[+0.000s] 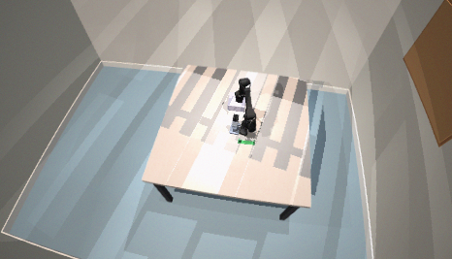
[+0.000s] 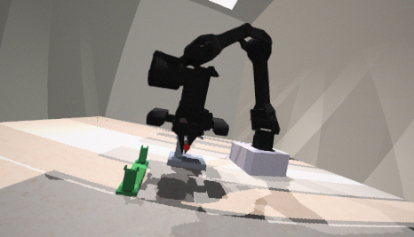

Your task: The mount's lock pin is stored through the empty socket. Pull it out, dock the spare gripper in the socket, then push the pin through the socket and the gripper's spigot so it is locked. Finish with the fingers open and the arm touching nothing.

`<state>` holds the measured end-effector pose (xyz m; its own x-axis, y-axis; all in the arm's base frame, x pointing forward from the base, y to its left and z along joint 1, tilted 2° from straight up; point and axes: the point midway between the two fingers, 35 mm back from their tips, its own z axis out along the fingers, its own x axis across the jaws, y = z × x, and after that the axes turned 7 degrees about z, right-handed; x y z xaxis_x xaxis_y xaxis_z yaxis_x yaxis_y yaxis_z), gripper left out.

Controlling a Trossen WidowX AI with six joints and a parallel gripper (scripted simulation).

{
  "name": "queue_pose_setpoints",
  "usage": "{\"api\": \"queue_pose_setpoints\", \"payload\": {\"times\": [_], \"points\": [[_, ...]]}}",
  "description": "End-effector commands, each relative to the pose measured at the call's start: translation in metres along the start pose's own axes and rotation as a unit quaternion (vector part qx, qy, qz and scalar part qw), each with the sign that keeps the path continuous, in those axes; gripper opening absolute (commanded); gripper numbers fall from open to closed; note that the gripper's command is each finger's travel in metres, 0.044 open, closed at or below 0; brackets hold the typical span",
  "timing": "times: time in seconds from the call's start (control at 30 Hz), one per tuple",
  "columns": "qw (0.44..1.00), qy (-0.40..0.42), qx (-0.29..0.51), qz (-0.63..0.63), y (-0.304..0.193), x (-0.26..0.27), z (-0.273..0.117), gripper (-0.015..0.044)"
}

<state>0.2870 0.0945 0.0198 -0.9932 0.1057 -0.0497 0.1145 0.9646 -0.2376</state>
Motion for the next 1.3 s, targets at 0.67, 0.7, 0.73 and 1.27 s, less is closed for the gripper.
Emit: {"api": "queue_pose_setpoints", "payload": {"times": [0.67, 0.7, 0.73, 1.27], "points": [[1.000, 0.003, -0.002, -0.002, -0.017, -0.003, 0.003, 0.0000], [1.000, 0.003, -0.002, -0.002, -0.017, -0.003, 0.004, 0.0000], [1.000, 0.004, -0.002, -0.002, -0.018, -0.003, 0.004, 0.0000], [1.000, 0.006, 0.000, -0.001, -0.019, -0.003, 0.005, 0.0200]]}}
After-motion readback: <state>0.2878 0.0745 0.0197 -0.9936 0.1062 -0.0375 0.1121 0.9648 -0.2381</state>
